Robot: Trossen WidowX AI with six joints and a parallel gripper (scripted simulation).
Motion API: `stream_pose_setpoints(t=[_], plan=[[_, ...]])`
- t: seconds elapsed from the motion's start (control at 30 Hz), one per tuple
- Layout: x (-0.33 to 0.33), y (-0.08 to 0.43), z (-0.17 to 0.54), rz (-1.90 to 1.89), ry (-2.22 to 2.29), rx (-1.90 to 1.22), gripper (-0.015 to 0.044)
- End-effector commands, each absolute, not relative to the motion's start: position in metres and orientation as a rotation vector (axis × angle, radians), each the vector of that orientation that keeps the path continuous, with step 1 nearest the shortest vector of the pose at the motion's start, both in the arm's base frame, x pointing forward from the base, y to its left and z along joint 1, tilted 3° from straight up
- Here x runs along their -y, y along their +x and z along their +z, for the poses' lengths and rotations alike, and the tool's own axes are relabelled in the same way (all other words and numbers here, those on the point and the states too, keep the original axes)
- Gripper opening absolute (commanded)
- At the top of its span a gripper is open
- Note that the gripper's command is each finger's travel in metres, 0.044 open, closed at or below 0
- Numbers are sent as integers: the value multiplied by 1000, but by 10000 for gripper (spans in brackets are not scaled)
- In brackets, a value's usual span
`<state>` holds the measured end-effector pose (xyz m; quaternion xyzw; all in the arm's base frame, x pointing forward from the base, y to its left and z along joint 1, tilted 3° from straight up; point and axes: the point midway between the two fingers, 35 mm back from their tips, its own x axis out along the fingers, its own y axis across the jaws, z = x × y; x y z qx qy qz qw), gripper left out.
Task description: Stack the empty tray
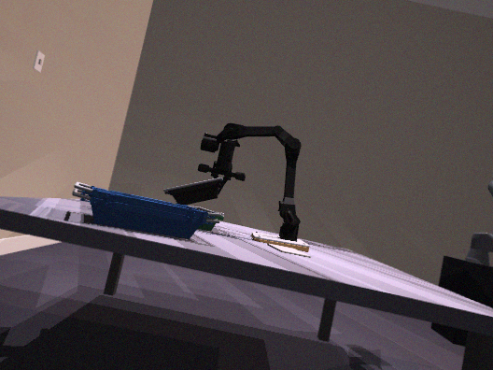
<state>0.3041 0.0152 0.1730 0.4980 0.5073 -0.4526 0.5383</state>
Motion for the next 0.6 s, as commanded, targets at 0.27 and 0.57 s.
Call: stream_pose_setpoints(t=[0.27, 0.57], plan=[[-15, 298, 164, -1078, 1186, -1204, 0], [-14, 295, 157, -1078, 1186, -1204, 0]])
